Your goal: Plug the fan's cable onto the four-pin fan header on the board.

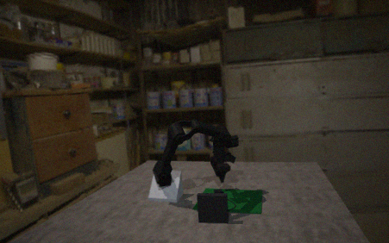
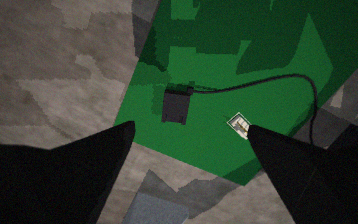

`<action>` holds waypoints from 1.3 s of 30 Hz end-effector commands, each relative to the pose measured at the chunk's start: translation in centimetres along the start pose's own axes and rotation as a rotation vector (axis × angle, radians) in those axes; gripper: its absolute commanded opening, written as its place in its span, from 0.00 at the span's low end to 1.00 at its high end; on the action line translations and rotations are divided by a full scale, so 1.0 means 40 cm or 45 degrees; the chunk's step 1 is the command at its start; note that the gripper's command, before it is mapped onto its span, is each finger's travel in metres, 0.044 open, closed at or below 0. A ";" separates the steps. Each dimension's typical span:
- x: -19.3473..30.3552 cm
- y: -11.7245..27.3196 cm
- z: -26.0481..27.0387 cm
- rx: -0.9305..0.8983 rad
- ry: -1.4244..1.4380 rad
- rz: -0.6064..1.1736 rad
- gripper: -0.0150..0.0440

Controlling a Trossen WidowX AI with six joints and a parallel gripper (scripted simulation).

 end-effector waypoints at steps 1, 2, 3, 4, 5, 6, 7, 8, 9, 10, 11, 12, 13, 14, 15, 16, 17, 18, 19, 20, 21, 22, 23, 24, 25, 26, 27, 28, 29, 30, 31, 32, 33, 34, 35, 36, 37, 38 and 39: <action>-0.001 0.000 0.000 -0.001 -0.001 -0.002 1.00; -0.001 0.000 0.000 -0.001 -0.001 -0.002 1.00; -0.001 0.000 0.000 -0.001 -0.001 -0.002 1.00; -0.001 0.000 0.000 -0.001 -0.001 -0.002 1.00; -0.001 0.000 0.000 -0.001 -0.001 -0.002 1.00; -0.001 0.000 0.000 -0.001 -0.001 -0.002 1.00; -0.001 0.000 0.000 -0.001 -0.001 -0.002 1.00; -0.001 0.000 0.000 -0.001 -0.001 -0.002 1.00; 0.000 0.000 0.000 0.000 0.000 0.000 1.00; 0.000 0.000 0.000 0.000 0.000 0.000 1.00; -0.002 0.000 0.001 0.000 -0.002 0.008 0.96; -0.006 0.001 0.003 -0.001 -0.008 0.032 0.91; -0.014 0.002 0.006 -0.002 -0.019 0.072 0.87; -0.024 0.004 0.011 -0.001 -0.034 0.123 0.82; -0.033 0.005 0.015 0.002 -0.049 0.175 0.78; -0.042 0.006 0.020 0.006 -0.065 0.227 0.73; -0.050 0.007 0.024 0.013 -0.081 0.280 0.69; -0.058 0.008 0.028 0.022 -0.098 0.332 0.64; -0.064 0.009 0.031 0.031 -0.112 0.374 0.61; -0.068 0.009 0.033 0.037 -0.120 0.399 0.61; -0.069 0.009 0.034 0.039 -0.123 0.407 0.61; -0.069 0.009 0.034 0.039 -0.123 0.407 0.61; -0.069 0.009 0.034 0.039 -0.123 0.407 0.61; -0.069 0.009 0.034 0.039 -0.123 0.407 0.61; -0.069 0.009 0.034 0.039 -0.123 0.407 0.61; -0.069 0.009 0.034 0.039 -0.123 0.407 0.61; -0.069 0.009 0.034 0.039 -0.123 0.407 0.61; -0.069 0.009 0.034 0.039 -0.123 0.407 0.61; -0.070 0.003 0.034 0.039 -0.123 0.407 0.61; -0.071 -0.011 0.034 0.039 -0.123 0.407 0.61; -0.072 -0.028 0.034 0.039 -0.123 0.407 0.61; -0.073 -0.049 0.034 0.039 -0.123 0.407 0.61; -0.073 -0.076 0.034 0.040 -0.124 0.407 0.61; -0.073 -0.098 0.034 0.041 -0.124 0.407 0.61; -0.072 -0.106 0.034 0.041 -0.124 0.407 0.61; -0.072 -0.106 0.034 0.041 -0.124 0.407 0.61; -0.072 -0.106 0.034 0.041 -0.124 0.407 0.61; -0.072 -0.106 0.034 0.041 -0.124 0.407 0.61; -0.072 -0.108 0.034 0.041 -0.124 0.407 0.61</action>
Point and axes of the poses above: the point midway between the two fingers, 35 mm back from their tips, its own y axis back along the fingers, its own z axis across the jaws, x = y × z, the point moved 7 cm from there along y, back along the fingers, and after that the axes turned 9 degrees about -y, right-handed, at the moved point
